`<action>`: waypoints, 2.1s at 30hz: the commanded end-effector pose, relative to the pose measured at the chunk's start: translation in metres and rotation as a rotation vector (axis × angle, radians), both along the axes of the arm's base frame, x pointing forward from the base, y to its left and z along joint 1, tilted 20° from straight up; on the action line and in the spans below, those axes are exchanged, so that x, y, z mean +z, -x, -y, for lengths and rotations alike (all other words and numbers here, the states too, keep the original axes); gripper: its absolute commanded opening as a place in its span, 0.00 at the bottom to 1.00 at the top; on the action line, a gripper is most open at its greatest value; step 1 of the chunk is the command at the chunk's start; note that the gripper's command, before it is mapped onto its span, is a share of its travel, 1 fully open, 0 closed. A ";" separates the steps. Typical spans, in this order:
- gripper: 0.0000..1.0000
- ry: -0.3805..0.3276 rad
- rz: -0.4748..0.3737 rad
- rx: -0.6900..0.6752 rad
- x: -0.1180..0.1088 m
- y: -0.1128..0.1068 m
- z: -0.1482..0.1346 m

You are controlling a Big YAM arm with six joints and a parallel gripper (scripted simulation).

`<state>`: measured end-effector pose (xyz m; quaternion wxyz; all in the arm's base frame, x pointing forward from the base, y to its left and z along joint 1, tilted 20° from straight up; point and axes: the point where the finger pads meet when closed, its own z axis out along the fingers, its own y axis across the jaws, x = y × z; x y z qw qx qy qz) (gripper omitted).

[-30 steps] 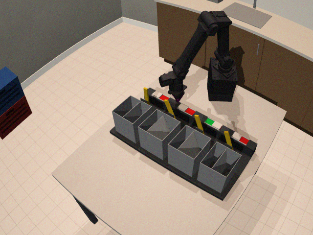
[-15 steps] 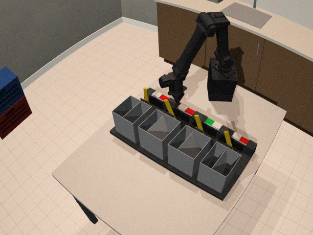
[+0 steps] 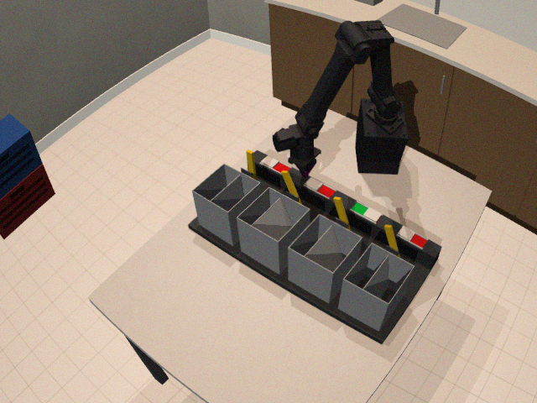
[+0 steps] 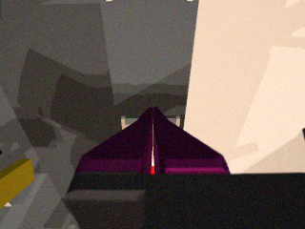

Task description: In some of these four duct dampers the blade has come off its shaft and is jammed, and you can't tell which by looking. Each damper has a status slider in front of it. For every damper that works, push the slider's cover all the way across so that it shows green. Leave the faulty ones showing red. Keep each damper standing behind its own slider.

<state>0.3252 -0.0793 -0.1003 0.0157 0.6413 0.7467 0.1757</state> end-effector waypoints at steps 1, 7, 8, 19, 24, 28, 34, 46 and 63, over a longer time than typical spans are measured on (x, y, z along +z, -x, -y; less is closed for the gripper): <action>0.00 0.013 0.025 -0.004 0.004 -0.014 0.004; 0.00 0.013 0.025 -0.004 0.004 -0.014 0.004; 0.00 0.013 0.025 -0.004 0.004 -0.014 0.004; 0.00 0.013 0.025 -0.004 0.004 -0.014 0.004; 0.00 0.013 0.025 -0.004 0.004 -0.014 0.004; 0.00 0.013 0.025 -0.004 0.004 -0.014 0.004; 0.00 0.013 0.025 -0.004 0.004 -0.014 0.004; 0.00 0.007 0.010 -0.003 0.002 -0.012 0.003; 0.00 0.007 0.010 -0.003 0.003 -0.011 0.003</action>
